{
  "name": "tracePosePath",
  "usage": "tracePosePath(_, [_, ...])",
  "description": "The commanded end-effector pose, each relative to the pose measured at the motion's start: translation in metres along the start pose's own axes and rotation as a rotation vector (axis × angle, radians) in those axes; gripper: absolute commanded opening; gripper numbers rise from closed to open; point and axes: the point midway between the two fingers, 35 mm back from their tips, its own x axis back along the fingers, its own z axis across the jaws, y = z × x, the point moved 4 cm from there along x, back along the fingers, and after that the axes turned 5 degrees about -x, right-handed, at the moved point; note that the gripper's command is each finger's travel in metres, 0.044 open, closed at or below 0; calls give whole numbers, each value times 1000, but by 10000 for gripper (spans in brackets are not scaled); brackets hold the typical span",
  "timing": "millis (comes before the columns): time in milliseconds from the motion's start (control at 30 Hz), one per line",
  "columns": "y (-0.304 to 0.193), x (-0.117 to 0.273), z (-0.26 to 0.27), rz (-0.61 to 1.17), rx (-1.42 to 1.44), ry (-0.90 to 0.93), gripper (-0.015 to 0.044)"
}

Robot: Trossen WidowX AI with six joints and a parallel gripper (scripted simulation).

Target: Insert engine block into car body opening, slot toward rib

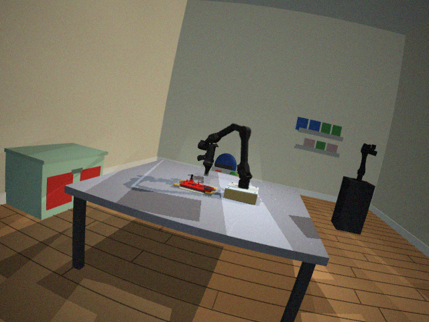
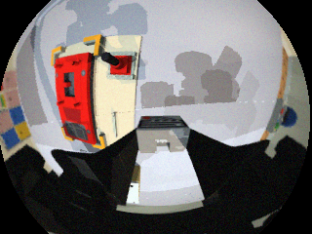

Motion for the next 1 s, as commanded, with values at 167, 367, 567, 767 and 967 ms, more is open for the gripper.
tracePosePath(167, [-1,-17,0,8,3,1,0])
tracePosePath(367, [-1,-28,0,8,3,1,0])
tracePosePath(567, [-1,-38,0,8,3,1,0])
tracePosePath(767, [-1,-48,0,8,3,1,0])
tracePosePath(967, [-2,-58,0,8,3,1,0])
